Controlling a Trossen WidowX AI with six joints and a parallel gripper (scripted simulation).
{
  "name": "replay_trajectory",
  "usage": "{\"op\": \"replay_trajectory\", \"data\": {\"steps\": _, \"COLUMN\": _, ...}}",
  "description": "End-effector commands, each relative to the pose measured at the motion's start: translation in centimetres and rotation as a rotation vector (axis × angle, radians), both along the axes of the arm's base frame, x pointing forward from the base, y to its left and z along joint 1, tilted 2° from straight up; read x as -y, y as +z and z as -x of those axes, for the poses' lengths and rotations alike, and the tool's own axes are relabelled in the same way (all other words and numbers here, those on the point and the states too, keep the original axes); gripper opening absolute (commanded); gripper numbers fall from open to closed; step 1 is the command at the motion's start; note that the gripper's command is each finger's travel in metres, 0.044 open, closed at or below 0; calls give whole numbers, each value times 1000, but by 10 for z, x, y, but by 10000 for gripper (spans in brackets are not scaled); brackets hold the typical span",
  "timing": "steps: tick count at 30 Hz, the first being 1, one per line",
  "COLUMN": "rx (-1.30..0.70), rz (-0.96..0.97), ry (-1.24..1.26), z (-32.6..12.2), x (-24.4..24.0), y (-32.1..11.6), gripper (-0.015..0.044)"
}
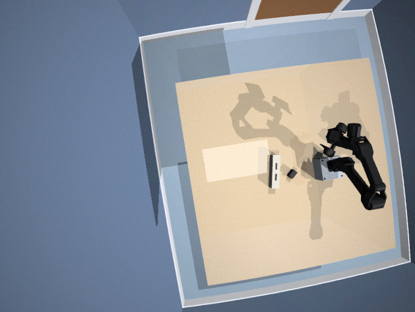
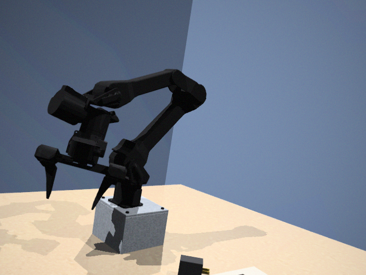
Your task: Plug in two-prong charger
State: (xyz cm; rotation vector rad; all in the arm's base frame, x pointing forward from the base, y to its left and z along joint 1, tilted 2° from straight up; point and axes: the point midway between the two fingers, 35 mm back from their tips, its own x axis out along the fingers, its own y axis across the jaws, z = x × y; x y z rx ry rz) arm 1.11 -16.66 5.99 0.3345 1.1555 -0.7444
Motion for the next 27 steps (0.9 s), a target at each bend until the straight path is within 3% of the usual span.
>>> {"op": "replay_trajectory", "data": {"steps": 1, "rx": -4, "rz": -20, "ry": 35, "z": -7, "x": 2, "y": 0, "gripper": 440}}
{"op": "replay_trajectory", "data": {"steps": 27, "rx": -43, "rz": -95, "ry": 277, "z": -54, "x": 0, "y": -3, "gripper": 440}}
